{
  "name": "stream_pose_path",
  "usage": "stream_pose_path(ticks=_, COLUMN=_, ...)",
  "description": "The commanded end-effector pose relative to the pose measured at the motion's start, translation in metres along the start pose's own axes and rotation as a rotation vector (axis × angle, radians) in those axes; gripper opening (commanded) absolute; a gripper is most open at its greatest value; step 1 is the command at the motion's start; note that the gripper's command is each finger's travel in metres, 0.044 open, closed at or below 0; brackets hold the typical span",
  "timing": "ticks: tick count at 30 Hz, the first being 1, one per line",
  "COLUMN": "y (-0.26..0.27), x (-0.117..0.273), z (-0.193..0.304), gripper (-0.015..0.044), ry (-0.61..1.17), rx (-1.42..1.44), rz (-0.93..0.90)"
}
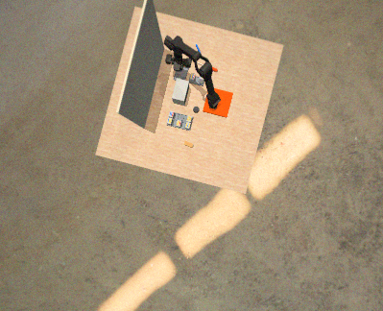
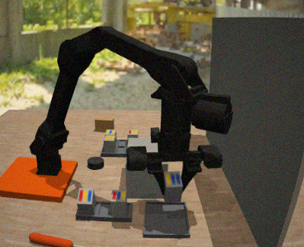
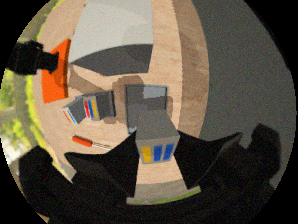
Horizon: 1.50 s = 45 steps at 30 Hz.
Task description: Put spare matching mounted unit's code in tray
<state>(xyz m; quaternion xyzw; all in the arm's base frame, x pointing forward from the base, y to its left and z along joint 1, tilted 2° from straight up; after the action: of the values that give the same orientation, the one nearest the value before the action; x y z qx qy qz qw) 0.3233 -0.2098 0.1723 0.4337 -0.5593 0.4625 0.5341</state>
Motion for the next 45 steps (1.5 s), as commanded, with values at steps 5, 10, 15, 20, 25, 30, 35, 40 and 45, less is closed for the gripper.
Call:
stream_pose_path(ticks=5, y=0.000, x=-0.005, z=0.000, gripper=0.0000, ry=-0.001, rx=-0.001, rz=0.002)
stream_pose_path(ticks=10, y=0.000, x=-0.009, z=0.000, gripper=0.0000, ry=-0.002, rx=-0.001, rz=0.002)
stream_pose_path(ticks=15, y=0.001, x=-0.012, z=-0.001, gripper=0.0000, ry=-0.002, rx=-0.001, rz=0.001)
stream_pose_path(ticks=20, y=0.001, x=-0.015, z=-0.001, gripper=0.0000, ry=-0.002, rx=-0.001, rz=0.001)
stream_pose_path(ticks=25, y=0.001, x=-0.019, z=-0.001, gripper=0.0000, ry=-0.002, rx=-0.001, rz=0.001)
stream_pose_path(ticks=30, y=0.002, x=-0.022, z=-0.001, gripper=0.0000, ry=-0.002, rx=-0.001, rz=0.001)
stream_pose_path(ticks=35, y=0.002, x=-0.026, z=-0.001, gripper=0.0000, ry=-0.002, rx=-0.001, rz=0.000)
stream_pose_path(ticks=40, y=0.003, x=-0.029, z=-0.002, gripper=0.0000, ry=-0.002, rx=-0.001, rz=0.000)
stream_pose_path(ticks=45, y=0.003, x=-0.032, z=-0.002, gripper=0.0000, ry=-0.002, rx=-0.001, rz=0.000)
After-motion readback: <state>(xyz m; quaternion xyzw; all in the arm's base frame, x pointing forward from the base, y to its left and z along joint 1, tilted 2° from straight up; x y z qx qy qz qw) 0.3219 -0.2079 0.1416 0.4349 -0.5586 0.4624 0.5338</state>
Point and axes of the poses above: the point midway between the two fingers, 35 mm back from their tips, its own x axis back along the fingers, its own y axis across the jaws, z = x × y, the point moved 6 cm from there along x, back along the fingers, and after that the axes turned 13 degrees about -x, right-handed, at the moved point
